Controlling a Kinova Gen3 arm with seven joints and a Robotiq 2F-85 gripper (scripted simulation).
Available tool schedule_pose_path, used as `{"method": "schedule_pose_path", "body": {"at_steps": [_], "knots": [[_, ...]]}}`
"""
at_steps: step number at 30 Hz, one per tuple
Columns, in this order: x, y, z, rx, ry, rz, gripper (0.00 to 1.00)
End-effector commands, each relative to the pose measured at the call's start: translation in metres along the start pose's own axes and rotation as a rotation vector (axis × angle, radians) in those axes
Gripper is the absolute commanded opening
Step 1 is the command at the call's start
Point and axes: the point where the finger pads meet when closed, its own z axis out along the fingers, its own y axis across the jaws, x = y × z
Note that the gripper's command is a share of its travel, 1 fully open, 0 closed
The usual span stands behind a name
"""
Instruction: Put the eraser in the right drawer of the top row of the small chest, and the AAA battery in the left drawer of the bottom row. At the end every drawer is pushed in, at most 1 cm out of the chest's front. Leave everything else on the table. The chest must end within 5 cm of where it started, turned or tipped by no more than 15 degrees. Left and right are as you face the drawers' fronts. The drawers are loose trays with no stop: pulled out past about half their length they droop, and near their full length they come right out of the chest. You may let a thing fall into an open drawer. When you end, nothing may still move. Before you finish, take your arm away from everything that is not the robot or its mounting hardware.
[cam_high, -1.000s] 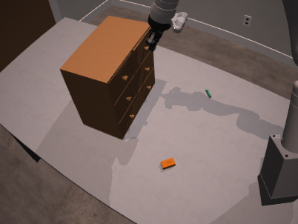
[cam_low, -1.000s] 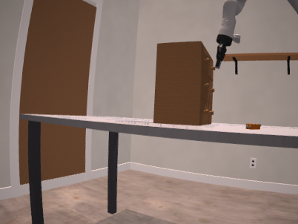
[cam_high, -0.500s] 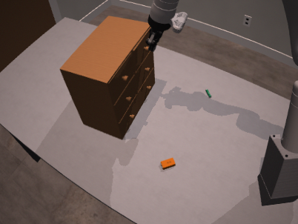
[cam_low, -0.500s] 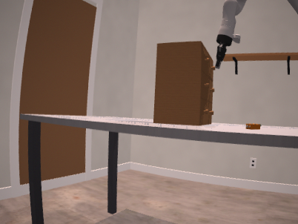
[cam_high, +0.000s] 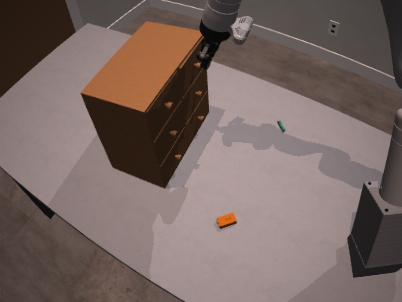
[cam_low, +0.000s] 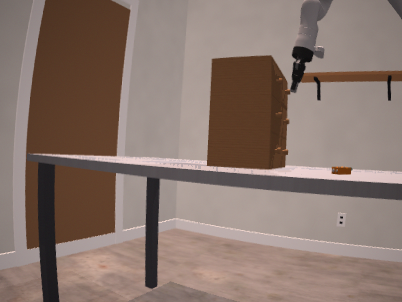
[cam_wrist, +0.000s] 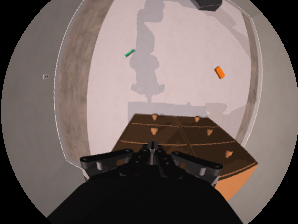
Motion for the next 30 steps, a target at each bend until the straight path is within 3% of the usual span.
{"method": "schedule_pose_path", "body": {"at_steps": [1,16,30], "knots": [[-0.001,0.001,0.0,-0.002,0.002,0.003,0.0],[0.0,0.001,0.0,-0.002,0.004,0.003,0.0],[0.046,0.0,-0.012,0.003,-0.004,0.004,0.0]]}}
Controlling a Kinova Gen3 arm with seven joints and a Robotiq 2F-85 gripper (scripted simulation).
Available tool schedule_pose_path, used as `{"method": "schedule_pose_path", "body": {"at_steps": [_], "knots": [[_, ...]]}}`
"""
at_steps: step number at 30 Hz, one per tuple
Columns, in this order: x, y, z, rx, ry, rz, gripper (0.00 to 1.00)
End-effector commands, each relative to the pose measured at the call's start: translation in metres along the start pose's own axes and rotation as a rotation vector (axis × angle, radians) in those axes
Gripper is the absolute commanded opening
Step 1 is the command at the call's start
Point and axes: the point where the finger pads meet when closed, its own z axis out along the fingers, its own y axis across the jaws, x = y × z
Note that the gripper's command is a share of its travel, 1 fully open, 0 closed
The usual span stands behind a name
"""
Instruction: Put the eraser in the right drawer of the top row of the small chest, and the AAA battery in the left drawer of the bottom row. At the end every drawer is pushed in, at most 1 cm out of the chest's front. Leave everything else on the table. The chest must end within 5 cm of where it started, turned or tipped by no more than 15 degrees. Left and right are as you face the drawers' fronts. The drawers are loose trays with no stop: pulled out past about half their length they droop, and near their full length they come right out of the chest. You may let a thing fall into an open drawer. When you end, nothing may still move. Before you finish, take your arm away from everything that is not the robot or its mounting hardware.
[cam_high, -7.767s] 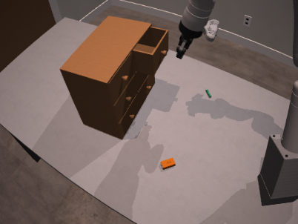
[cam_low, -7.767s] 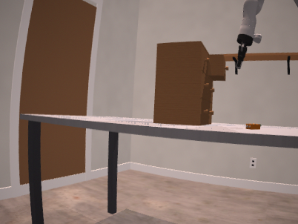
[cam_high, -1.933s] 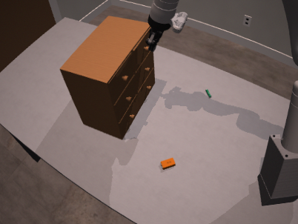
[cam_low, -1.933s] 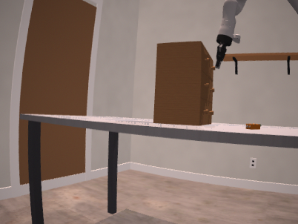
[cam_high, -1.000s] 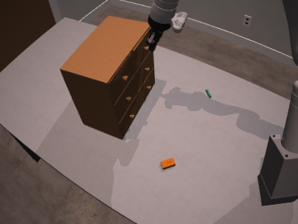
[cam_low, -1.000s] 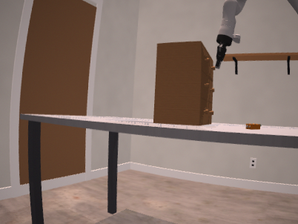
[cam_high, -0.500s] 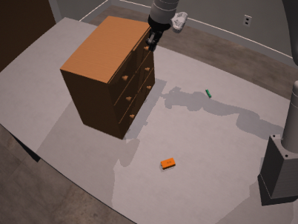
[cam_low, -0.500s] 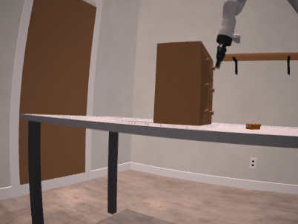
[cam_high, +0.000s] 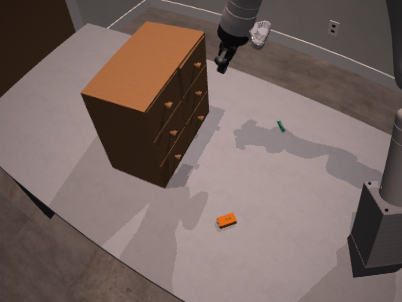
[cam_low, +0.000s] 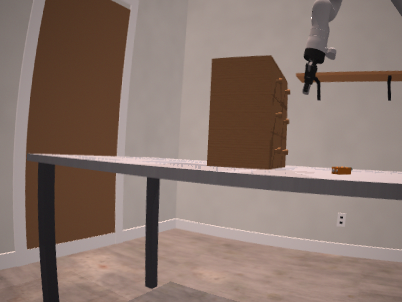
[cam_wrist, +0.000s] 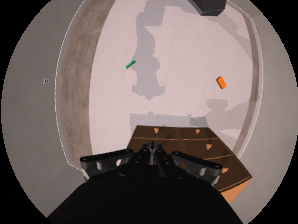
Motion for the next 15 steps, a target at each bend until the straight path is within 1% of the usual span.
{"method": "schedule_pose_path", "body": {"at_steps": [1,9,15], "knots": [[0.005,0.006,-0.006,-0.01,-0.009,-0.005,0.0],[0.01,0.007,-0.008,-0.011,-0.005,-0.005,0.0],[0.027,0.006,-0.021,-0.01,-0.007,-0.005,0.0]]}}
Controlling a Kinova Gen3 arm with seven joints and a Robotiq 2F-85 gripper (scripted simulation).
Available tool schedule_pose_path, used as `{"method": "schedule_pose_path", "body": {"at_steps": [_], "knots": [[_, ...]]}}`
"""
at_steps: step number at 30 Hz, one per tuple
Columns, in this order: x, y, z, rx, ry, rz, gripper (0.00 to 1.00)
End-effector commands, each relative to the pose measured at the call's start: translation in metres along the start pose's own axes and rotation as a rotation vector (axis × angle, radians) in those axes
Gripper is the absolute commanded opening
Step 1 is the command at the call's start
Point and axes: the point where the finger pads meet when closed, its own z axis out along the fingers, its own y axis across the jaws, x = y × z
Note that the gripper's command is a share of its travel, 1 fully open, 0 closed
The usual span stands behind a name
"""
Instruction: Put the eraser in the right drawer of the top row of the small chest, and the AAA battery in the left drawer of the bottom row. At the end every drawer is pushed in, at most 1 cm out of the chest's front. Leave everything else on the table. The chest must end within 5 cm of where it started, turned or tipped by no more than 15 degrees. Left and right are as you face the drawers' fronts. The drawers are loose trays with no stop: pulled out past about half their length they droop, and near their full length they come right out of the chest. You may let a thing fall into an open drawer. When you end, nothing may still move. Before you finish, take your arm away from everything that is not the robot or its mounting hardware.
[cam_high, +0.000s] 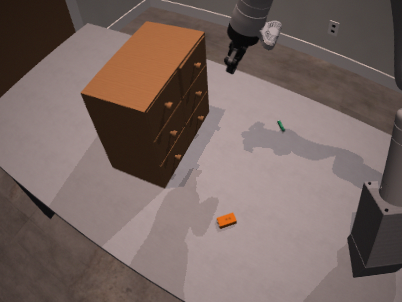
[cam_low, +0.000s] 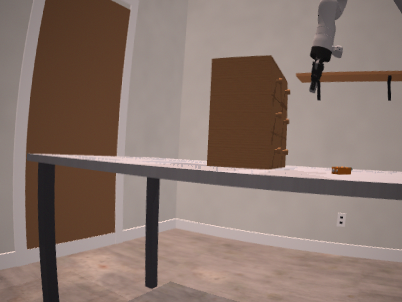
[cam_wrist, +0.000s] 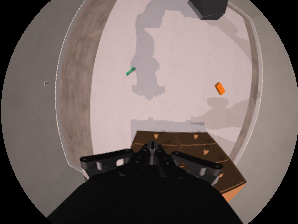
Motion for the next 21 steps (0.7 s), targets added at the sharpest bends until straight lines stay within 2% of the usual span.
{"method": "schedule_pose_path", "body": {"at_steps": [1,10,21], "knots": [[0.009,0.007,-0.012,-0.009,-0.012,-0.008,0.0],[0.027,0.007,-0.024,-0.011,-0.009,-0.008,0.0],[0.029,0.007,-0.026,-0.011,-0.007,-0.008,0.0]]}}
